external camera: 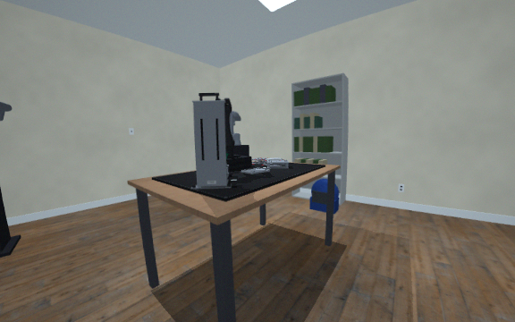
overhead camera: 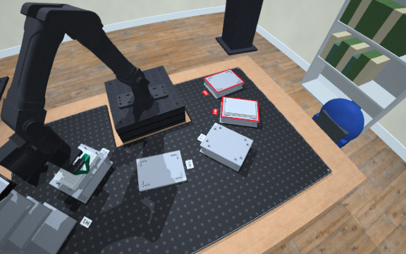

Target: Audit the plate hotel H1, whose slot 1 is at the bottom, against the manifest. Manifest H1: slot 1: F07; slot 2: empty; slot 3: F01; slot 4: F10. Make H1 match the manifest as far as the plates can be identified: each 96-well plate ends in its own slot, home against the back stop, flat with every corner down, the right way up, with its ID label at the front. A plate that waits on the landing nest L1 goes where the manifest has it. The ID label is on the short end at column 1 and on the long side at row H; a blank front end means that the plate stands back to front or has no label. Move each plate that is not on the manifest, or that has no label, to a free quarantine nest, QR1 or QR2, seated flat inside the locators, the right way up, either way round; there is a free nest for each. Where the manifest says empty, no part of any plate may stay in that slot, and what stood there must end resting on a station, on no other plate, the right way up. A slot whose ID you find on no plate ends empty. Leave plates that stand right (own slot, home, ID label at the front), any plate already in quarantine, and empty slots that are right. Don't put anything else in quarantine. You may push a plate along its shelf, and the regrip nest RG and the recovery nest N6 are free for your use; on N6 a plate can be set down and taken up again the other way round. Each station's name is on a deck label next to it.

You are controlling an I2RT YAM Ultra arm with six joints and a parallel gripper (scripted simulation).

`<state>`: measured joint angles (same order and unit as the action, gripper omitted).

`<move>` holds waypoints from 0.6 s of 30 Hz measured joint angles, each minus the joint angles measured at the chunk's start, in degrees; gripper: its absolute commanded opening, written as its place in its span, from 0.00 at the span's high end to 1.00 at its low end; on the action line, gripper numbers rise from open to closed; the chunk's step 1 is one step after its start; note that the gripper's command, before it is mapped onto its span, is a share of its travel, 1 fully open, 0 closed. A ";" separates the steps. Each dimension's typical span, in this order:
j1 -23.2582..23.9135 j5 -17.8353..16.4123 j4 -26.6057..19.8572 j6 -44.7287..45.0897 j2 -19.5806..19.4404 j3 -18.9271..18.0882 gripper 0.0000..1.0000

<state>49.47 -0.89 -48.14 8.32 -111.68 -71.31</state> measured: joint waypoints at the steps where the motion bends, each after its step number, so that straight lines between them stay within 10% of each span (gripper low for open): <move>1: 0.00 0.00 -0.20 0.00 0.11 -0.11 0.14; 18: 0.04 0.00 -3.34 0.00 1.55 -1.79 0.14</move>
<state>49.52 -0.89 -51.48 8.32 -110.13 -73.10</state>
